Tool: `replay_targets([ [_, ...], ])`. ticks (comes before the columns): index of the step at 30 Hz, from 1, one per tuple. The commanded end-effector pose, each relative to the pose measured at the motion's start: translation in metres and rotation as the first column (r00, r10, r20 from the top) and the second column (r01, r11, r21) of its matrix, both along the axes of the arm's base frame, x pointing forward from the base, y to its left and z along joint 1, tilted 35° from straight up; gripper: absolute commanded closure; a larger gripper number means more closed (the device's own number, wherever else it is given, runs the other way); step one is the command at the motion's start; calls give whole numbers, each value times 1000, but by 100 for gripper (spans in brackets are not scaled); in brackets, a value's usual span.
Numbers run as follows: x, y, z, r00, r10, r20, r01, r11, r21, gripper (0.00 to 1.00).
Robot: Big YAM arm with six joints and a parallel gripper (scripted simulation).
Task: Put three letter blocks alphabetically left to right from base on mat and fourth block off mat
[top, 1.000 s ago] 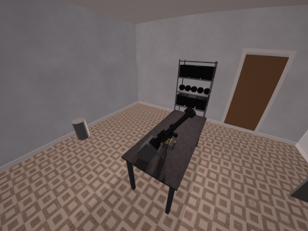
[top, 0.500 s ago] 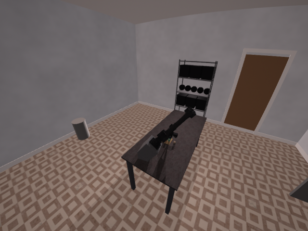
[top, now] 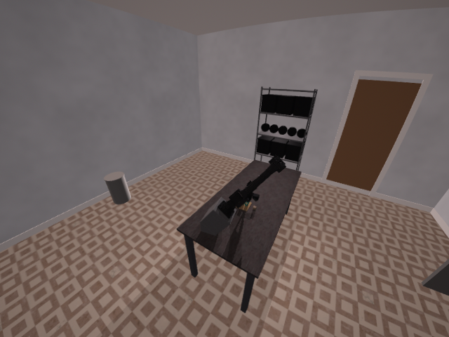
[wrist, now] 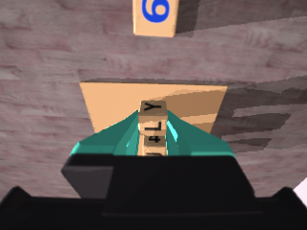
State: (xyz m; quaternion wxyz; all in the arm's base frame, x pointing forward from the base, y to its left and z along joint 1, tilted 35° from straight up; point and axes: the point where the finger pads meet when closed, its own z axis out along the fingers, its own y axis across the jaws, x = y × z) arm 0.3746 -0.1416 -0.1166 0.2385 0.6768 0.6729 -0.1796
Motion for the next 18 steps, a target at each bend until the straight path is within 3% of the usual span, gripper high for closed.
replay_targets([
  [1,2,-3,-4,1000,1,0,-1,1000,0,80],
  [18,2,-3,-4,1000,1,0,-1,1000,0,76],
])
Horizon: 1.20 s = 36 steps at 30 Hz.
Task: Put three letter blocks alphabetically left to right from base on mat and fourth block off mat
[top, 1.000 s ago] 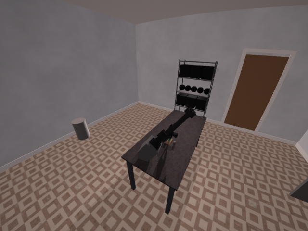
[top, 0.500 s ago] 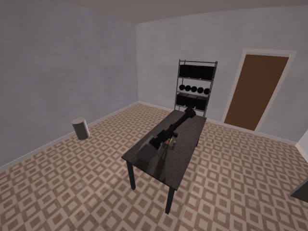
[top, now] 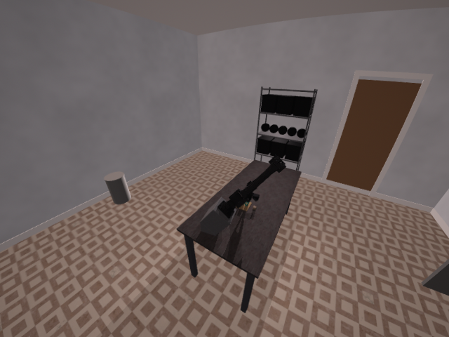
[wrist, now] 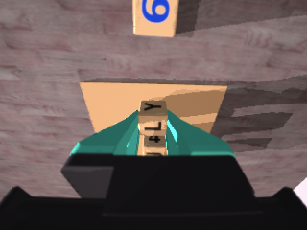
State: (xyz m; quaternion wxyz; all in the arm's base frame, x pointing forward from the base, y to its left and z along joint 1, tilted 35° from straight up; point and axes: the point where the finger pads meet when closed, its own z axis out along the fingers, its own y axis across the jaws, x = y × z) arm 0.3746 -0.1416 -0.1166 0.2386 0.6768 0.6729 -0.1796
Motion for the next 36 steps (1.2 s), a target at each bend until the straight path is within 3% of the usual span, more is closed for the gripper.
replay_targets([
  [1,2,-3,-4,1000,1,0,-1,1000,0,72],
  [10,1,-2,-4,1000,1,-2,-1,1000,0,61],
  [36,1,-2,-4,1000,1,-2,-1,1000,0,56],
])
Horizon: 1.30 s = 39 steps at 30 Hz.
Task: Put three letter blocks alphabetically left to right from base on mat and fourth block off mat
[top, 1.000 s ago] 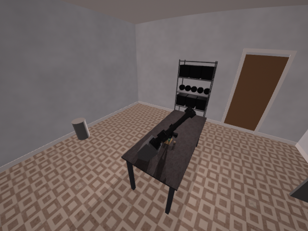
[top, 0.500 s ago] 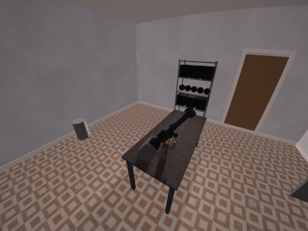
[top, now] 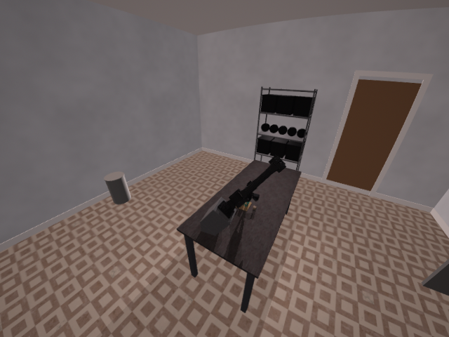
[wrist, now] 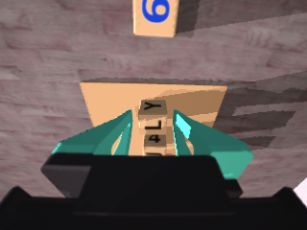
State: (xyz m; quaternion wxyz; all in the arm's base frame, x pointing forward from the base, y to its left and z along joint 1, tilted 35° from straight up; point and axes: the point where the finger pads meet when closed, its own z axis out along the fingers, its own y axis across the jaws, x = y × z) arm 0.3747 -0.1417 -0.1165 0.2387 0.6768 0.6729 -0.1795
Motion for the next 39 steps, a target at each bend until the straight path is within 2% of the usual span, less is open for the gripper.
replay_targets([
  [1,1,-2,-4,1000,1,-3,-1,1000,1,56],
  [7,-2,4,-4,1000,5,-18,-5,1000,3,56],
  [11,5,10,10,1000,12,15,-12,1000,0,56],
  [14,4,9,10,1000,8,14,-8,1000,0,56],
  [15,-1,-1,11,1000,-20,13,20,1000,0,56],
  [19,2,14,15,1000,13,11,-13,1000,-1,56],
  [29,1,22,27,1000,13,11,-13,1000,-2,56],
  [31,1,22,27,1000,13,11,-13,1000,-2,56],
  [32,-2,10,29,1000,-20,14,20,1000,-2,56],
  [35,0,25,32,1000,13,11,-13,1000,-1,56],
  [39,-1,25,36,1000,5,11,-5,1000,-2,56],
])
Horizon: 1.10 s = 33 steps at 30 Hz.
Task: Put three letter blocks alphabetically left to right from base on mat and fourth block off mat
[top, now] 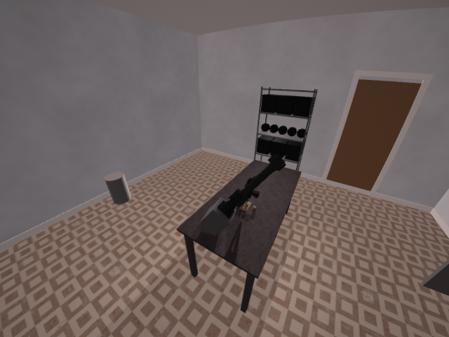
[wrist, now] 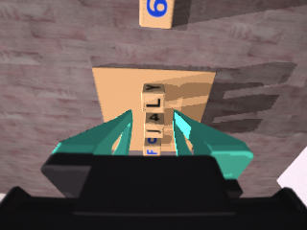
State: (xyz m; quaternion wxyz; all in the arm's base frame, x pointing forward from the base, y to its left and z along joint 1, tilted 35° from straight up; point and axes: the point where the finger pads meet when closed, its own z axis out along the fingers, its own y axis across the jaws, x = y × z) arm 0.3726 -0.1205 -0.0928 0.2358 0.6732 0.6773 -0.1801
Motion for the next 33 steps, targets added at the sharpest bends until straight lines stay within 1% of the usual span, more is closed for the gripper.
replay_targets([
  [1,0,1,13,1000,-13,19,13,1000,-5,56],
  [5,1,10,16,1000,3,19,-3,1000,-4,56],
  [9,0,7,17,1000,-5,19,5,1000,-4,56],
  [10,-2,0,18,999,-25,19,25,1000,-4,56],
  [24,1,12,20,1000,1,20,-1,1000,-4,56],
  [26,1,12,20,1000,1,20,-1,1000,-4,56],
  [27,-1,7,21,1000,-13,19,13,1000,-4,56],
  [29,0,14,23,1000,2,20,-2,1000,-5,56],
  [33,0,19,31,1000,3,20,-3,1000,-5,56],
])
